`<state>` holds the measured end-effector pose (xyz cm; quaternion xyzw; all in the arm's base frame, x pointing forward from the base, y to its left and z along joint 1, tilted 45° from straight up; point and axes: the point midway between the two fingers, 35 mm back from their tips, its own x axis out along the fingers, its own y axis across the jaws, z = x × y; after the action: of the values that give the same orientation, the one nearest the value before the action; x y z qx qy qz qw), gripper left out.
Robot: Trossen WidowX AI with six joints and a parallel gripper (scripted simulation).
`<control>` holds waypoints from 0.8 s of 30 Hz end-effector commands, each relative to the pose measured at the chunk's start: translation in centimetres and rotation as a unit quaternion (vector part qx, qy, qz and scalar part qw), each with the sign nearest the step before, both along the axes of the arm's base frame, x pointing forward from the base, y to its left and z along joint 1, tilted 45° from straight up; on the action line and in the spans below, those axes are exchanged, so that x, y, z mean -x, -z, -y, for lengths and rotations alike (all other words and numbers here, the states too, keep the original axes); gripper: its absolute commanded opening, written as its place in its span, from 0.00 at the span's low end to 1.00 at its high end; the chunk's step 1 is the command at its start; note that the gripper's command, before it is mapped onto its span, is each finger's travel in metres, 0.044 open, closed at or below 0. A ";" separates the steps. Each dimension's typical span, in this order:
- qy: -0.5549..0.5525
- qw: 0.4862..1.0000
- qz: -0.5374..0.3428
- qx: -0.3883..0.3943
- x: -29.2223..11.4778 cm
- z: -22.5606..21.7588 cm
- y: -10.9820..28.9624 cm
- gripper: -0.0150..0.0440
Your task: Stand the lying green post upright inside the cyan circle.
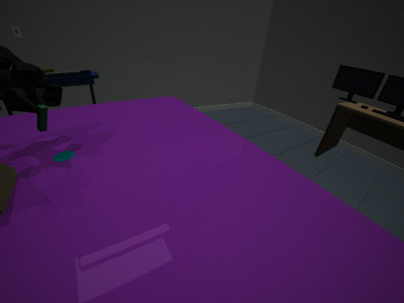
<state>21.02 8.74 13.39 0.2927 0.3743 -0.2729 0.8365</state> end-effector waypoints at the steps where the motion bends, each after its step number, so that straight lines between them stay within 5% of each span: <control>1: 0.007 1.000 0.019 -0.003 0.0 0.0 -0.3 0.29; 24: 0.029 0.994 0.107 -0.022 0.0 -0.5 -1.7 0.29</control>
<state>21.02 9.21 14.80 0.3391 0.2938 -0.2578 0.8557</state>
